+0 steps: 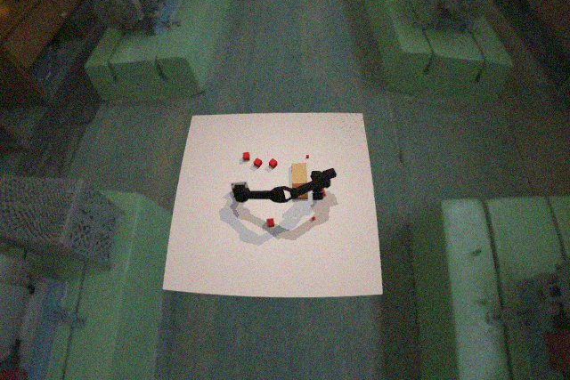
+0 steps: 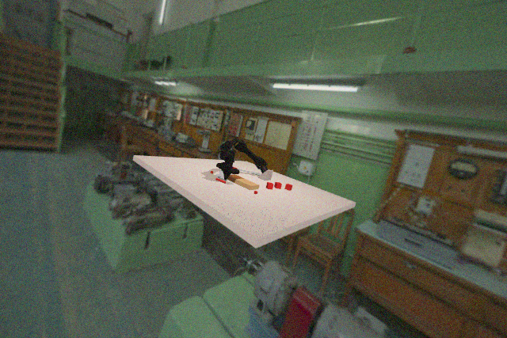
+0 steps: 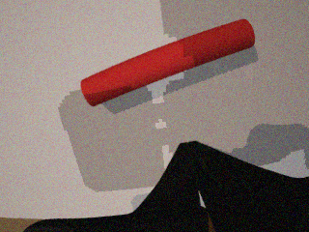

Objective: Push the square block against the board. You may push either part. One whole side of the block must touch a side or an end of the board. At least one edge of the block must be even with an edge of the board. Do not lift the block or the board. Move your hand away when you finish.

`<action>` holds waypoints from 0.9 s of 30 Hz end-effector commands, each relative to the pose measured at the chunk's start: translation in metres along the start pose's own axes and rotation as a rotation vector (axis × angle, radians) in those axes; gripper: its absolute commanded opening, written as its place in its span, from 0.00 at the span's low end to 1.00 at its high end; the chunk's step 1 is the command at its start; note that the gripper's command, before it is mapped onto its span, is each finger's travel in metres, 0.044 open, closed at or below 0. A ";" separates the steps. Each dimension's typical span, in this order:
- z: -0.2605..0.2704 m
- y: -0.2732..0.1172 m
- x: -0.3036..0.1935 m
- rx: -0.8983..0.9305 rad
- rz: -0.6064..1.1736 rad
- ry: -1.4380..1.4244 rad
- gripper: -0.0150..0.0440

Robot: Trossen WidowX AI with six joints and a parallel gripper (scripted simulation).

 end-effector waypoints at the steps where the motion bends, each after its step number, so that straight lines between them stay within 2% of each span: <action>1: 0.001 -0.036 0.000 0.016 -0.022 0.035 0.25; 3: 0.000 -0.050 -0.001 0.019 -0.026 0.047 0.25; 10: 0.001 -0.052 -0.003 0.018 -0.036 0.057 0.25; 27: -0.035 -0.056 -0.030 0.020 -0.022 0.630 0.25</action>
Point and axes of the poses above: the point midway between the two fingers, 35 mm back from their tips, its own y axis out along the fingers, its own z axis across the jaws, x = y × z, the point moved 10 cm from there along -y, back along the fingers, and after that the axes turned 5 degrees about y, right-handed, at the moved point
